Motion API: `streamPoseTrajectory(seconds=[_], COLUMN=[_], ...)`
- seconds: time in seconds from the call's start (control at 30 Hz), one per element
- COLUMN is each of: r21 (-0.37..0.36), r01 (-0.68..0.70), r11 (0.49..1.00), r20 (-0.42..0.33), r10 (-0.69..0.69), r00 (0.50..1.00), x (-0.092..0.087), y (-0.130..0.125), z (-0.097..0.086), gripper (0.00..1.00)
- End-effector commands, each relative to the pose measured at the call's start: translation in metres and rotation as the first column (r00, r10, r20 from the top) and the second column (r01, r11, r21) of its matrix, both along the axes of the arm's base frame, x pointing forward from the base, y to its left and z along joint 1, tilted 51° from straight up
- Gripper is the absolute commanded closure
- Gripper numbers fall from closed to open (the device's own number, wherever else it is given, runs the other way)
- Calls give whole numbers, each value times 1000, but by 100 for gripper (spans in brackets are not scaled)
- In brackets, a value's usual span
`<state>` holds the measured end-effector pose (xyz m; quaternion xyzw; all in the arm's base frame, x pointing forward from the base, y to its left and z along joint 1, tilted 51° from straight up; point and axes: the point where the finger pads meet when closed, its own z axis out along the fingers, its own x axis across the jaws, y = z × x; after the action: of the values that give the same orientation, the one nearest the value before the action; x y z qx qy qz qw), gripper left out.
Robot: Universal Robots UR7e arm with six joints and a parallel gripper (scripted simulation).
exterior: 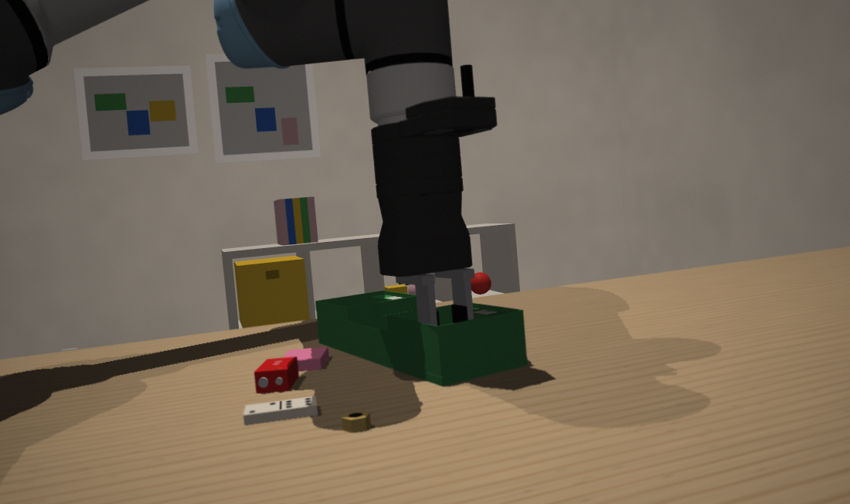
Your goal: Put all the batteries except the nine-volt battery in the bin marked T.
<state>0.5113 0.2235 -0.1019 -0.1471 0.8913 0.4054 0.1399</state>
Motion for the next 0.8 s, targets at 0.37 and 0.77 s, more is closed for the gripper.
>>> streamPoseTrajectory(seconds=[0.37, 0.77], r21=[0, 0], r01=[1, 1], r11=[1000, 1000], r20=[1, 1], r10=[-1, -1], r00=[1000, 1000], x=[0, -2], y=[-2, -13], z=[2, 10], gripper=[40, 40])
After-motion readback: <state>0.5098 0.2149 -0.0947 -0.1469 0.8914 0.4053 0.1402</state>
